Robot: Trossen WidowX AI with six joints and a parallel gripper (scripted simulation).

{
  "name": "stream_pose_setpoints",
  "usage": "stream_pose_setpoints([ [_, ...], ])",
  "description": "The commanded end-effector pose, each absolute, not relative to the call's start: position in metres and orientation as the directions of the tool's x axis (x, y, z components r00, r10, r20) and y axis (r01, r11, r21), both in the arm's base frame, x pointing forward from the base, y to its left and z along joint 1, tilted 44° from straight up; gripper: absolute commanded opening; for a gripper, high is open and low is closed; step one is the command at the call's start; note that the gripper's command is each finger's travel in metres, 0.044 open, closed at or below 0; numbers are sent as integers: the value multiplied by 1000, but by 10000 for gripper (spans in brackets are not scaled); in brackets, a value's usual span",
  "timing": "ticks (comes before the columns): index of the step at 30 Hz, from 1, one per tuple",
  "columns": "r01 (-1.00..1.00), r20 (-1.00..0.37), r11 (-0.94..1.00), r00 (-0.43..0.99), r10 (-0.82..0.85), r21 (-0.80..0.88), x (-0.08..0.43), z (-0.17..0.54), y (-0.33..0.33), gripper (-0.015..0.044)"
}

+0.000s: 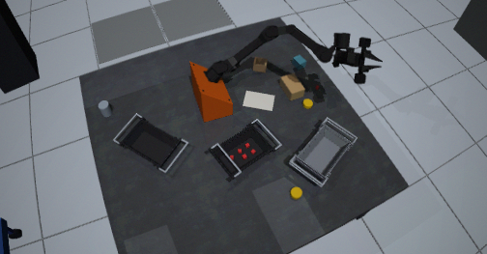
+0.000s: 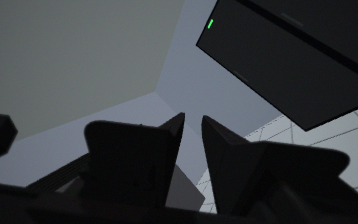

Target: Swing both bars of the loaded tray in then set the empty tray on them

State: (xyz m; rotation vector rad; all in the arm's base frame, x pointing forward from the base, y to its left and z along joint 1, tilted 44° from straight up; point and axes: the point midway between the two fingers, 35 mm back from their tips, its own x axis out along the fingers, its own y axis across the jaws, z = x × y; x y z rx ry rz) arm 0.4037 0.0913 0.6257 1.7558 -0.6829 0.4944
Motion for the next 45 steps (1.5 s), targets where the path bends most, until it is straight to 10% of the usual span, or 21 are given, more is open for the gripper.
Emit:
stream_pose_setpoints([
  [1,-478,485,108,873,-54,872,453,567,102,84],
  [14,-31,-154,719,969,191,695,514,368,90,84],
  [26,-62,-688,877,595,416,476,451,186,65,84],
  [34,-139,-735,763,209,646,631,358,117,59,84],
  [45,-139,-721,743,180,669,654,349,114,60,84],
])
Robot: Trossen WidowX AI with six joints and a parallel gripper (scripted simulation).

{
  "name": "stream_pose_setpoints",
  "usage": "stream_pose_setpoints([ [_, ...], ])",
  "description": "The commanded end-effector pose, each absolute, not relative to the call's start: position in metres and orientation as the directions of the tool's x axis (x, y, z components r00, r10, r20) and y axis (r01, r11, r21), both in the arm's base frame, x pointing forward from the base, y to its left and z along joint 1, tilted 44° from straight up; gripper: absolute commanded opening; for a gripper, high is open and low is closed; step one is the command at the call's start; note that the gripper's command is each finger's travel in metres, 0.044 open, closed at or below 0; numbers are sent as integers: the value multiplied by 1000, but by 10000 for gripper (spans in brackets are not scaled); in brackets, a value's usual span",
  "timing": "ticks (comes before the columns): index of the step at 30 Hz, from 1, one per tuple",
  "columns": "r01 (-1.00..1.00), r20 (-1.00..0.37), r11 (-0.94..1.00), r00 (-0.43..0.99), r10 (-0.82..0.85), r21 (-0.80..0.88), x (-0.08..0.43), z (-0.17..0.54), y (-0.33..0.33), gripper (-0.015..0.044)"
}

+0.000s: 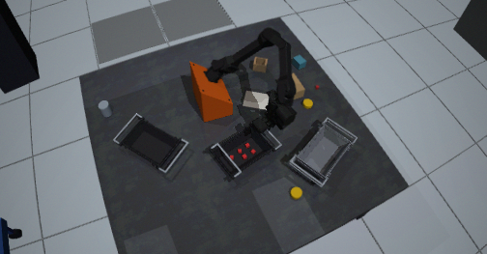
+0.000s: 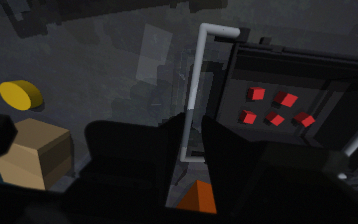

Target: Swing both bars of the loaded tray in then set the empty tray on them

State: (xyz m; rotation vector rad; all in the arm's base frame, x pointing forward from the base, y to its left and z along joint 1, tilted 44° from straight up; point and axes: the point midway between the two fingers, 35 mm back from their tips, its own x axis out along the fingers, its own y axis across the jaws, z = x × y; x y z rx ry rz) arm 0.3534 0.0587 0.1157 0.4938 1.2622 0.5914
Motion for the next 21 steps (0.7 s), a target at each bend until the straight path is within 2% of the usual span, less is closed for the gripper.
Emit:
stream_pose_setpoints([
  [1,-139,-721,743,180,669,654,350,113,61,84],
  [21,-140,-719,741,180,671,656,360,71,100,84],
])
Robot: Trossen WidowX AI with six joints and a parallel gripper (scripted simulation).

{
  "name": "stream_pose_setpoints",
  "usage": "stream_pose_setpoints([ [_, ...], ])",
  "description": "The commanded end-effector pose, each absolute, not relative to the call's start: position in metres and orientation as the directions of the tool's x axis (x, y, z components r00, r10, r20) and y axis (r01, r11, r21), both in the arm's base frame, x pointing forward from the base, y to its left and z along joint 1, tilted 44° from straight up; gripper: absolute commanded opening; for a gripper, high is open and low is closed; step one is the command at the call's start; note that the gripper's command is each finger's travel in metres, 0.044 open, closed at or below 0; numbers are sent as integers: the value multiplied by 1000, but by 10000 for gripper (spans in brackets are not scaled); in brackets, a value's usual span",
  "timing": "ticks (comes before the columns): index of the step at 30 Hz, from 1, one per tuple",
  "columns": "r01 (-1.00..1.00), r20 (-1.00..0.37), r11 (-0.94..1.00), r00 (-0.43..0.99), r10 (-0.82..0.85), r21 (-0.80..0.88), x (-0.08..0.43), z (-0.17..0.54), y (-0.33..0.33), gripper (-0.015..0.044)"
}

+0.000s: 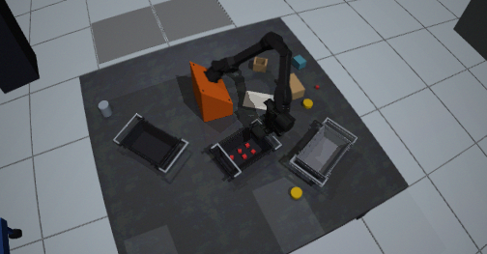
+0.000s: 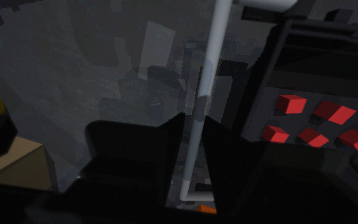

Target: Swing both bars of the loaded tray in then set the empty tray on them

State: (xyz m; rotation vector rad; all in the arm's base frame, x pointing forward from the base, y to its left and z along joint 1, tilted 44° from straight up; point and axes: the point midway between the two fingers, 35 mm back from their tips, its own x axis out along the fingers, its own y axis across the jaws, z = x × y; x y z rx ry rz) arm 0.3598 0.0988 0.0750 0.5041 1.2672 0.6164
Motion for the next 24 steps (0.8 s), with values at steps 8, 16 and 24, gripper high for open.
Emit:
stream_pose_setpoints([
  [8,-139,-721,743,180,669,655,358,80,75,84],
  [16,-139,-721,743,180,669,654,358,77,57,84],
  [24,-139,-722,744,180,668,654,360,66,42,84],
])
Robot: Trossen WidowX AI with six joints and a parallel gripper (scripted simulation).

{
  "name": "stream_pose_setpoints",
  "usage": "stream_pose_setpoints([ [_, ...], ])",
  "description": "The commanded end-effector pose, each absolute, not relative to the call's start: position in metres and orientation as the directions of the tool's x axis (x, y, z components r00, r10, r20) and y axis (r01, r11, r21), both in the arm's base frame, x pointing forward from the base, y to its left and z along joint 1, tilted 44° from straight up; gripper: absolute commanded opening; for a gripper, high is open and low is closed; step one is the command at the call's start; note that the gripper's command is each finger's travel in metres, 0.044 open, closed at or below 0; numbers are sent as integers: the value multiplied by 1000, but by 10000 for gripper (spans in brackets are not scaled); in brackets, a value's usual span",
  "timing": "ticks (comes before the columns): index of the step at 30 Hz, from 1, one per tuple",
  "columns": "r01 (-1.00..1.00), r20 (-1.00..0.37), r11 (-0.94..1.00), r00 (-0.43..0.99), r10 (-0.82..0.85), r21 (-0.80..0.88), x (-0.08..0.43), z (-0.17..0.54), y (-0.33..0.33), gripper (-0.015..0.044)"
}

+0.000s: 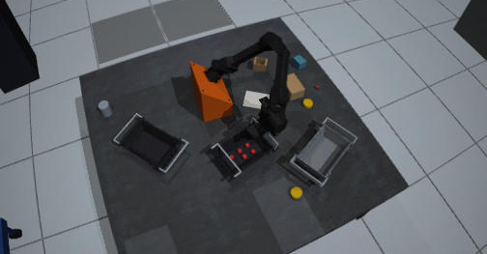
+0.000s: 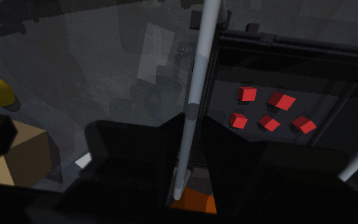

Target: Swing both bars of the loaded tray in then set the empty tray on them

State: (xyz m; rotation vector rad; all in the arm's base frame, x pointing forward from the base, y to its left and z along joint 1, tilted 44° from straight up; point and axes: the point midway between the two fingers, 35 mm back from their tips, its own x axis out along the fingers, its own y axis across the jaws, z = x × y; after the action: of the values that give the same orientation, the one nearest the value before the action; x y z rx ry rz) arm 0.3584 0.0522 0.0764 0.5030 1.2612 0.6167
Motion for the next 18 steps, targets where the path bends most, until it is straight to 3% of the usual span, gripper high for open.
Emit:
stream_pose_setpoints([
  [1,-139,-722,744,180,668,653,361,62,39,84],
  [10,-139,-722,744,180,668,653,368,32,34,84],
  [18,-139,-724,745,180,666,652,363,55,16,84],
])
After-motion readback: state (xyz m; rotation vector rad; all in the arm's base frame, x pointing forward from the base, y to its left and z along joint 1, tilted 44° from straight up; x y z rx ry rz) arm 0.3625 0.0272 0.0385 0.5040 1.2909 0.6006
